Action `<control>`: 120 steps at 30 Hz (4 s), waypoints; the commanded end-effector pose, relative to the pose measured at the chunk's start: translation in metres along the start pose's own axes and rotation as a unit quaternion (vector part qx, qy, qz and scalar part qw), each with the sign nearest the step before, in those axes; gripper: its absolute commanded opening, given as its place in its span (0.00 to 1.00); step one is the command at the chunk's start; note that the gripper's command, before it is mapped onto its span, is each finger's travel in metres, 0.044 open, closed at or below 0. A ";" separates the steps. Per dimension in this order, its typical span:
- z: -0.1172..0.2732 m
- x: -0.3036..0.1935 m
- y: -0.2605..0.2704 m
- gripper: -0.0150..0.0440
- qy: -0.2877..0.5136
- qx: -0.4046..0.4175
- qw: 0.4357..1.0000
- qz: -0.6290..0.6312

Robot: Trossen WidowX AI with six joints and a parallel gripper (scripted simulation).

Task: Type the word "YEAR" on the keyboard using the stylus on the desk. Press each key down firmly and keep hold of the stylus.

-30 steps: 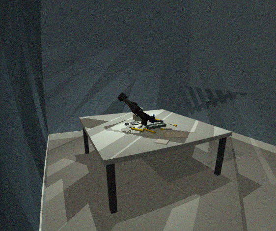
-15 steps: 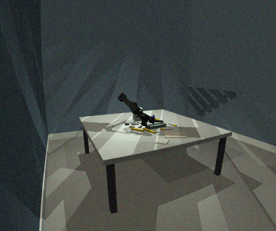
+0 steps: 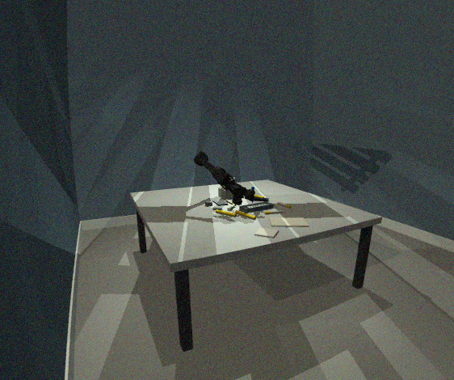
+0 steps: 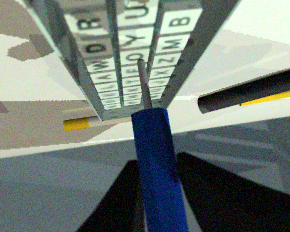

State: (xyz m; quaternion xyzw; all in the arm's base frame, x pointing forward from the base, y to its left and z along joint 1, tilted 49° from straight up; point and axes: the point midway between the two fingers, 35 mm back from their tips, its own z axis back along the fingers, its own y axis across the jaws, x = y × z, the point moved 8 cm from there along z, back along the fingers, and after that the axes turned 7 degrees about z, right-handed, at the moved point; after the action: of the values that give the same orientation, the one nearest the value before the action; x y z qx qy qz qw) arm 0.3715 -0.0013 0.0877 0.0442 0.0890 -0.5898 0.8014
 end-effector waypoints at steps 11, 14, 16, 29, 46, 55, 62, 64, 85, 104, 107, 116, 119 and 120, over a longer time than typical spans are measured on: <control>0.009 -0.019 0.001 0.36 -0.001 0.000 1.000 0.006; 0.002 -0.022 0.005 0.25 -0.001 0.001 1.000 0.005; -0.007 -0.028 0.009 0.25 -0.001 0.001 1.000 0.005; -0.063 -0.064 0.029 0.25 0.003 0.004 1.000 0.001; -0.074 -0.046 0.027 0.39 0.002 0.004 1.000 0.001; -0.074 -0.046 0.027 0.39 0.002 0.004 1.000 0.001; -0.073 -0.045 0.027 0.39 0.002 0.004 1.000 0.001; -0.072 -0.045 0.027 0.39 0.002 0.004 1.000 0.001; -0.075 -0.039 0.026 0.39 0.002 0.004 1.000 0.001; -0.079 -0.033 0.025 0.39 0.002 0.004 1.000 0.001; -0.079 -0.032 0.025 0.39 0.002 0.004 1.000 0.001; -0.081 -0.028 0.025 0.39 0.002 0.004 1.000 0.001; -0.082 -0.027 0.025 0.39 0.002 0.004 1.000 0.001; -0.081 -0.028 0.025 0.39 0.002 0.004 1.000 0.001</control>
State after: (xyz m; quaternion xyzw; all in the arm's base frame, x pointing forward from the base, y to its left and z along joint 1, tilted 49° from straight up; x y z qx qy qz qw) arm 0.3806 0.0474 0.0141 0.0498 0.0879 -0.5911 0.8002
